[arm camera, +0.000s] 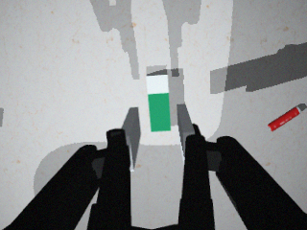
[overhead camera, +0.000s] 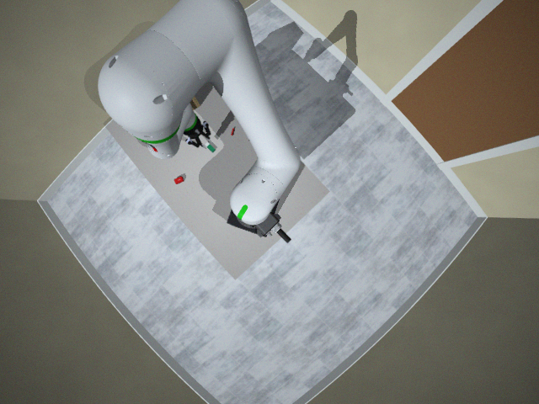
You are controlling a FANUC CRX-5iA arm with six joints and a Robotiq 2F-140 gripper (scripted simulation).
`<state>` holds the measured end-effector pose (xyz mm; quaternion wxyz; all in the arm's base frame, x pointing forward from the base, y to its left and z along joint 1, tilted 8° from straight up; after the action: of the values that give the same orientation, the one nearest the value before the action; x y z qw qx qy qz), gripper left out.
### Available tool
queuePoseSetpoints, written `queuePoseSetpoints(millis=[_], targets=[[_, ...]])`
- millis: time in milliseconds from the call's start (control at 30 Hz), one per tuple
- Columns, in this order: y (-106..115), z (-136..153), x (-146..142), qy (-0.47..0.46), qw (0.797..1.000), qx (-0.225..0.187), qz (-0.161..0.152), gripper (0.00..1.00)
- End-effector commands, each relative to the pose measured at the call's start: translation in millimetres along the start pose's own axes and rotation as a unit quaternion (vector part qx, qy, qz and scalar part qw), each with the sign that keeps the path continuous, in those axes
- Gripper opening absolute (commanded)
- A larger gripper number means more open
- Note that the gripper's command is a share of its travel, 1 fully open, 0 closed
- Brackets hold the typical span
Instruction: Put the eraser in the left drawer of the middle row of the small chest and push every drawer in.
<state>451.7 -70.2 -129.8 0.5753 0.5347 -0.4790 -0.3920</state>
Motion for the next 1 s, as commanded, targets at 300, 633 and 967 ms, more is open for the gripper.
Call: queuePoseSetpoints(millis=[300,633,967], targets=[[-27.1,-0.3,0.1,0.0,1.0,0.0,0.0,0.23],[-39.9,-0.4,0.1,0.0,1.0,0.0,0.0,0.23],[-40.1,-0.4,0.1,0.0,1.0,0.0,0.0,0.23]])
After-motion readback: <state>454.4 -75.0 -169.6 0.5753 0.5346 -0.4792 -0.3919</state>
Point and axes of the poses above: the point where the finger pads meet when closed, its own y axis back along the fingers, its own x axis across the jaws, z = x × y, the point moved 3 cm from there along y, back along the fingers, and after that the axes turned 11 degrees about y, right-handed, at the moved point
